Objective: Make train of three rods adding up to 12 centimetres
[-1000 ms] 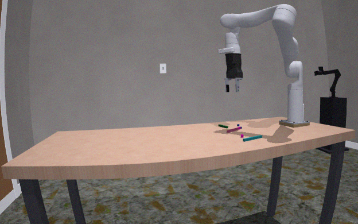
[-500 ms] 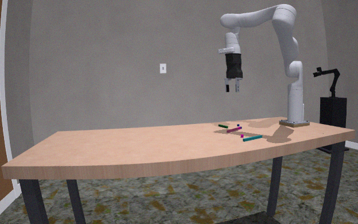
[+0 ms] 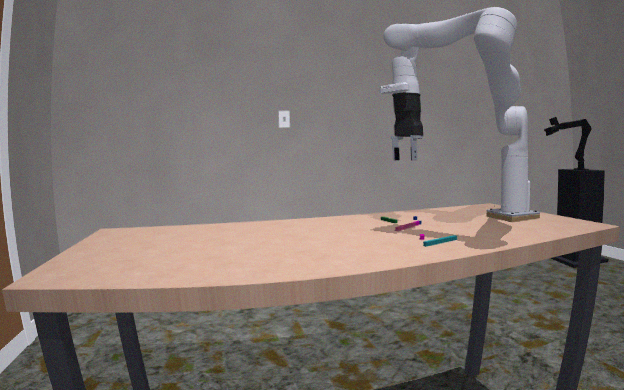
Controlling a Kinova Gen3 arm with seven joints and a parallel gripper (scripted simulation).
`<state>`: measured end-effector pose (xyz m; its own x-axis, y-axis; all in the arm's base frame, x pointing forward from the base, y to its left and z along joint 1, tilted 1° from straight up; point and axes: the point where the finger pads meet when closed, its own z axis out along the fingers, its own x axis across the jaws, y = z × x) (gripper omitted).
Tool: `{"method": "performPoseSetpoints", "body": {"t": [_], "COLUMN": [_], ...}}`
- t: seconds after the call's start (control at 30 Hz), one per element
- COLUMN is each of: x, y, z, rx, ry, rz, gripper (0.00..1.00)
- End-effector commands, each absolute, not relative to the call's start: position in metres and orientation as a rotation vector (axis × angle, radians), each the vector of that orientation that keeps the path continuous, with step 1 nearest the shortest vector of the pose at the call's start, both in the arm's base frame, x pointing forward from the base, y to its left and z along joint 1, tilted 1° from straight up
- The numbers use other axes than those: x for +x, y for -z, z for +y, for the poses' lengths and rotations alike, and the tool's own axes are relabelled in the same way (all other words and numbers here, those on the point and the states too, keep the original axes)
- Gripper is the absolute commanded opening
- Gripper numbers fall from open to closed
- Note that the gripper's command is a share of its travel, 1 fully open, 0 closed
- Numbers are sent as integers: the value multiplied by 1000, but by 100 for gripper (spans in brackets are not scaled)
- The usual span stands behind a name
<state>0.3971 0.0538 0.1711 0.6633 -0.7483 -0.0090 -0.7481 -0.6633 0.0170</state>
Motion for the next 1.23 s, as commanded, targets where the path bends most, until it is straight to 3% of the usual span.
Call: {"method": "performPoseSetpoints", "body": {"t": [0.0,1.2], "x": [397,397], "y": [-172,-172], "z": [54,54], "rx": [2855,2855], "ry": [22,22], "rz": [-1284,-1284], "gripper": [100,100]}}
